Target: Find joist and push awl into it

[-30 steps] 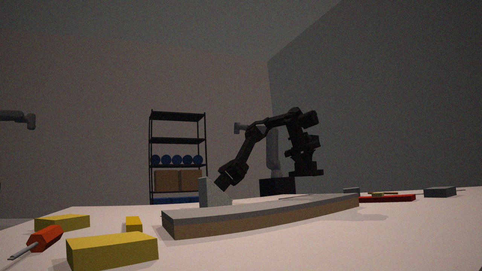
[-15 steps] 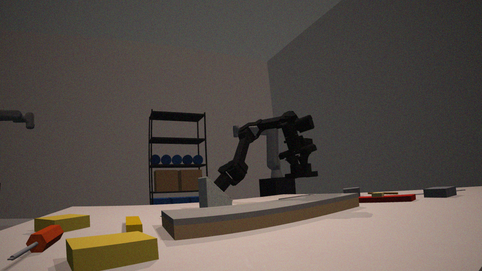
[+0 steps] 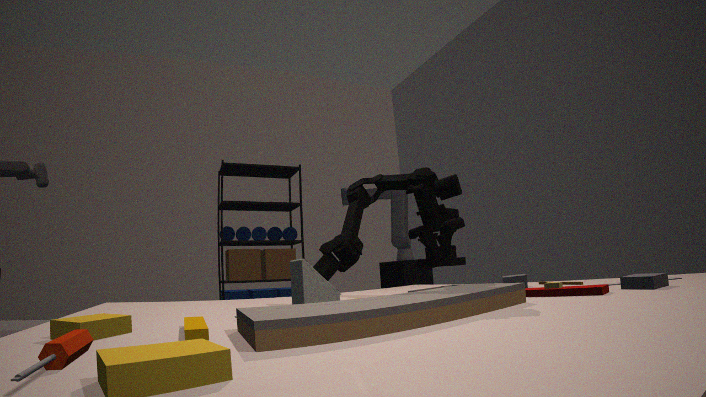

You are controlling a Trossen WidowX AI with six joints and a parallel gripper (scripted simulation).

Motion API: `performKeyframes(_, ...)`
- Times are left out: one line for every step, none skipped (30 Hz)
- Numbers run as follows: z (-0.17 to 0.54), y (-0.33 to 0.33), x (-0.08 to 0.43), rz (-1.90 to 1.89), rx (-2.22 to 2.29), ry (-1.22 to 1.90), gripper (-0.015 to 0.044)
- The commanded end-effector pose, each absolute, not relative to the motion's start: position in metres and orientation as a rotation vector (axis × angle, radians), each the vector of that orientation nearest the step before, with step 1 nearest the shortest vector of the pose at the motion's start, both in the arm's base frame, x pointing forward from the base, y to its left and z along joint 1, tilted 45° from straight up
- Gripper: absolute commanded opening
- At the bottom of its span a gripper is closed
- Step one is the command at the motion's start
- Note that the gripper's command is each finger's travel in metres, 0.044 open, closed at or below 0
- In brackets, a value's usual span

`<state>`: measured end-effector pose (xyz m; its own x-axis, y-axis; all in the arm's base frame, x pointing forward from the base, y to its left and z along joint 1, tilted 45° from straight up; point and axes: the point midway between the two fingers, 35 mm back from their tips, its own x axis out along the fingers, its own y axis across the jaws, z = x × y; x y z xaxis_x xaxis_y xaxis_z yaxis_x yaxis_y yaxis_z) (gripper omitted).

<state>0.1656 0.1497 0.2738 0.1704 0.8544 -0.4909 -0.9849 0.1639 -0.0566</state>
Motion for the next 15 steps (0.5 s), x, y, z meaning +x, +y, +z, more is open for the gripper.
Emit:
performKeyframes(0.271, 0.153, 0.167, 1.355, -0.407, 0.387, 0.0)
performKeyframes(0.27, 0.153, 0.167, 1.355, -0.408, 0.388, 0.0)
performKeyframes(0.269, 0.154, 0.168, 1.355, -0.408, 0.388, 0.0)
performKeyframes(0.268, 0.155, 0.168, 1.355, -0.409, 0.388, 0.0)
performKeyframes(0.267, 0.156, 0.168, 1.355, -0.409, 0.389, 0.0)
performKeyframes(0.266, 0.156, 0.168, 1.355, -0.41, 0.389, 0.0)
performKeyframes(0.266, 0.157, 0.169, 1.355, -0.41, 0.389, 0.0)
performKeyframes(0.265, 0.158, 0.169, 1.355, -0.41, 0.389, 0.0)
performKeyframes(0.264, 0.159, 0.169, 1.355, -0.411, 0.389, 0.0)
performKeyframes(0.263, 0.159, 0.169, 1.356, -0.411, 0.389, 0.0)
performKeyframes(0.262, 0.16, 0.17, 1.356, -0.411, 0.389, 0.0)
performKeyframes(0.261, 0.161, 0.17, 1.356, -0.411, 0.39, 0.0)
performKeyframes(0.261, 0.162, 0.17, 1.356, -0.411, 0.39, 0.0)
performKeyframes(0.26, 0.163, 0.17, 1.356, -0.412, 0.39, 0.0)
performKeyframes(0.259, 0.163, 0.171, 1.356, -0.412, 0.39, 0.0)
